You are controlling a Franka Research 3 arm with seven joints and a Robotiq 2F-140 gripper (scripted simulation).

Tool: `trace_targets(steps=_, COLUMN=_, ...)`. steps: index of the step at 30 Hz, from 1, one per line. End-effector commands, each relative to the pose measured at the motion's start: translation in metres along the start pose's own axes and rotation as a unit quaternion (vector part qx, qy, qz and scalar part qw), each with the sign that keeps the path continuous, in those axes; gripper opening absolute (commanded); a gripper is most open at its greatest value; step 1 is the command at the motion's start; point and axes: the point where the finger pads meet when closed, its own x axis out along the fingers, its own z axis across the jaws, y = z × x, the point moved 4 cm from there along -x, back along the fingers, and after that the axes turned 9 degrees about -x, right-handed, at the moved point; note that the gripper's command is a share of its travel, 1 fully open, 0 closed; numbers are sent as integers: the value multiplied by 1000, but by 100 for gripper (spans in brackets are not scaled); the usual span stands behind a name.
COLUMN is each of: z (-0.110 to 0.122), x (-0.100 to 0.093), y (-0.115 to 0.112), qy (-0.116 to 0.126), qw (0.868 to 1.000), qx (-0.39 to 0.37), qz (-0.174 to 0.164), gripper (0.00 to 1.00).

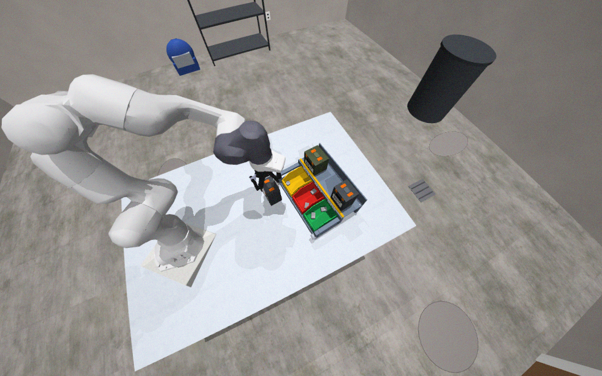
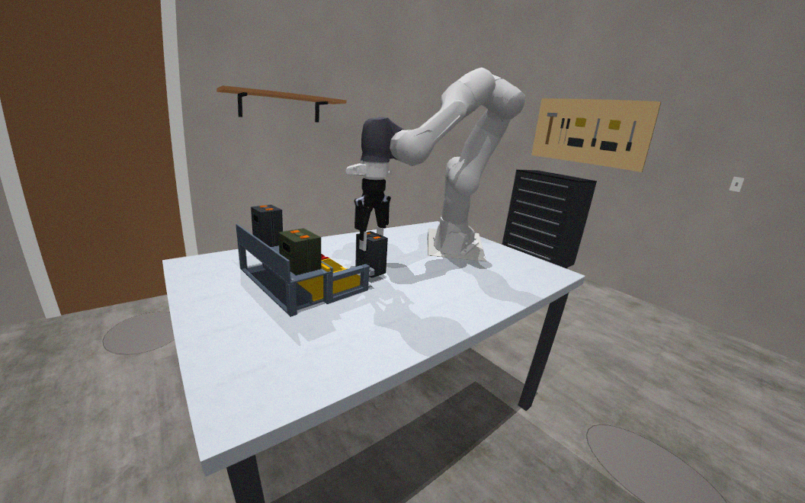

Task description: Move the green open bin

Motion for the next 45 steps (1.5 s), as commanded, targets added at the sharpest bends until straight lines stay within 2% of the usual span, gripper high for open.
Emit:
trace_targets(steps=1, z=-6, x=-6, y=3, qy=8, qw=1000, qx=-2, qz=6, gripper=0)
trace_targets(steps=3, z=-1, x=-1, y=1, qy=2, qw=1000, qx=0, qz=1, gripper=0)
trace_targets(steps=19, z=-6, x=-6, y=3, qy=8, qw=1000, qx=-2, qz=6, gripper=0)
trace_targets(steps=20, z=-1, x=-1, y=1, qy=2, qw=1000, qx=-1, qz=1, gripper=0)
trace_targets(steps=36, z=-6, x=-6, y=3, qy=8, qw=1000, qx=-2, qz=6, gripper=0)
trace_targets(steps=37, z=-1, x=-1, y=1, qy=2, qw=1000, qx=-1, qz=1, gripper=0)
trace_targets(steps=45, z=-6, x=-6, y=3, qy=8, qw=1000, qx=-2, qz=6, gripper=0)
